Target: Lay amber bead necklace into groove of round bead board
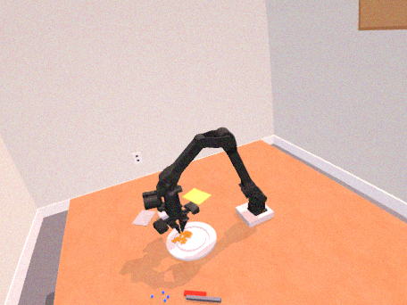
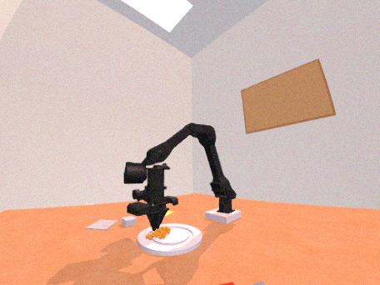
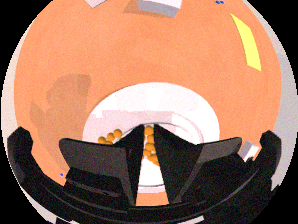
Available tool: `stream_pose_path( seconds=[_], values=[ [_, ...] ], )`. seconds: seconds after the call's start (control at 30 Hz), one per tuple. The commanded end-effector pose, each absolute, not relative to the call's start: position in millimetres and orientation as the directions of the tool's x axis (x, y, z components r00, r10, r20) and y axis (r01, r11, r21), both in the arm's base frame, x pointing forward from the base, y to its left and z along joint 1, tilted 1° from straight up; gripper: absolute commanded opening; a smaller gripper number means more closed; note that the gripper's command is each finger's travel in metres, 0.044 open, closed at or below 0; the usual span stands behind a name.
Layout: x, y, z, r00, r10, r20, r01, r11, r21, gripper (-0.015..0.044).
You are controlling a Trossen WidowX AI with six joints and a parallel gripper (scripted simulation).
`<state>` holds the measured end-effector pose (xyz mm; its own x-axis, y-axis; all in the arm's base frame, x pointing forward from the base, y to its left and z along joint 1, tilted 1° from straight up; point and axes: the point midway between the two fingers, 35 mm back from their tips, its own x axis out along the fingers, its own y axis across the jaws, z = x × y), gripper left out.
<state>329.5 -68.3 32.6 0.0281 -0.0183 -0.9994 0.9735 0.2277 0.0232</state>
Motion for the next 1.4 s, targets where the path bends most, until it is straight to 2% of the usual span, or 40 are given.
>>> stream_pose_path(
  seconds=[0.0,0.53,1.37],
  values=[
    [330,-68,39,0.031,-0.017,-0.999,0.975,0.222,0.026,0.0000],
    [310,-82,40,0.030,-0.018,-0.999,0.975,0.221,0.025,0.0000],
    [310,-82,29,0.030,-0.018,-0.999,0.975,0.221,0.025,0.0000]
  ],
)
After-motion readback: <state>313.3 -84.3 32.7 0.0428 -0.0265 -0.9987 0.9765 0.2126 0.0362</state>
